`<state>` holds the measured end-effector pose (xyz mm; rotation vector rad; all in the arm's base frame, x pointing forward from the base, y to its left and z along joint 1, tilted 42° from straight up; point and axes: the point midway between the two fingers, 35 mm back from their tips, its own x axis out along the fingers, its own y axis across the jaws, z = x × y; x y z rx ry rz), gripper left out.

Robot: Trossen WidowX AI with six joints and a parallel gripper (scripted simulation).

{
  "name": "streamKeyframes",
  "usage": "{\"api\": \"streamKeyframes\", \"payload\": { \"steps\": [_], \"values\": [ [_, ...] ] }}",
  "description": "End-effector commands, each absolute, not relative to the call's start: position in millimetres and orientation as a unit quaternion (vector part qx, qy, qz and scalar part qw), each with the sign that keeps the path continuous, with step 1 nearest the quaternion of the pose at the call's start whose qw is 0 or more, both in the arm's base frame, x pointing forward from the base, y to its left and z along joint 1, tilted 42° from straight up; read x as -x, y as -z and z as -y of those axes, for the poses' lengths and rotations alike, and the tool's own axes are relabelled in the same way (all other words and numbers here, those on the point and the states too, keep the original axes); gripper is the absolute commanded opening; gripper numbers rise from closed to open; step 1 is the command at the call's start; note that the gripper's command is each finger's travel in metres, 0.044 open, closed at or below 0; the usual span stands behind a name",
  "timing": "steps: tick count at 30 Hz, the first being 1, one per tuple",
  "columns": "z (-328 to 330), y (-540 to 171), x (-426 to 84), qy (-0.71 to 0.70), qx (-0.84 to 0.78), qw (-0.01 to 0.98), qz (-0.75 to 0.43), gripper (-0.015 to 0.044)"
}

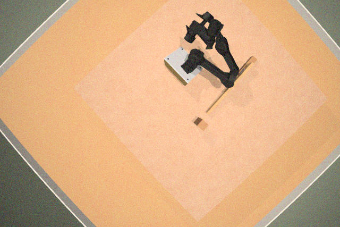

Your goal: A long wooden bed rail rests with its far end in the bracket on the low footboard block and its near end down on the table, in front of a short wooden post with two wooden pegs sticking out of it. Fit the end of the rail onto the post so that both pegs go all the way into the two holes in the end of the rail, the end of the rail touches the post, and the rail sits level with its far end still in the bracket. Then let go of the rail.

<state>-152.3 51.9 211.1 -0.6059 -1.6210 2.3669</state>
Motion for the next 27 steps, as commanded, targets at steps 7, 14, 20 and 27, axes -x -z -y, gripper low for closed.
{"api": "streamKeyframes", "payload": {
  "steps": [7,14,20,27],
  "values": [
    [1.8,-205.3,172.3,-0.779,0.17,-0.051,0.602,0.044],
    [98.7,-189.9,168.6,-0.671,0.088,-0.293,0.676,0.044],
    [180.0,-169.5,124.7,-0.512,-0.009,-0.478,0.714,0.044],
    [243.9,-138.2,32.4,-0.281,-0.13,-0.637,0.706,0.044]
  ]
}}
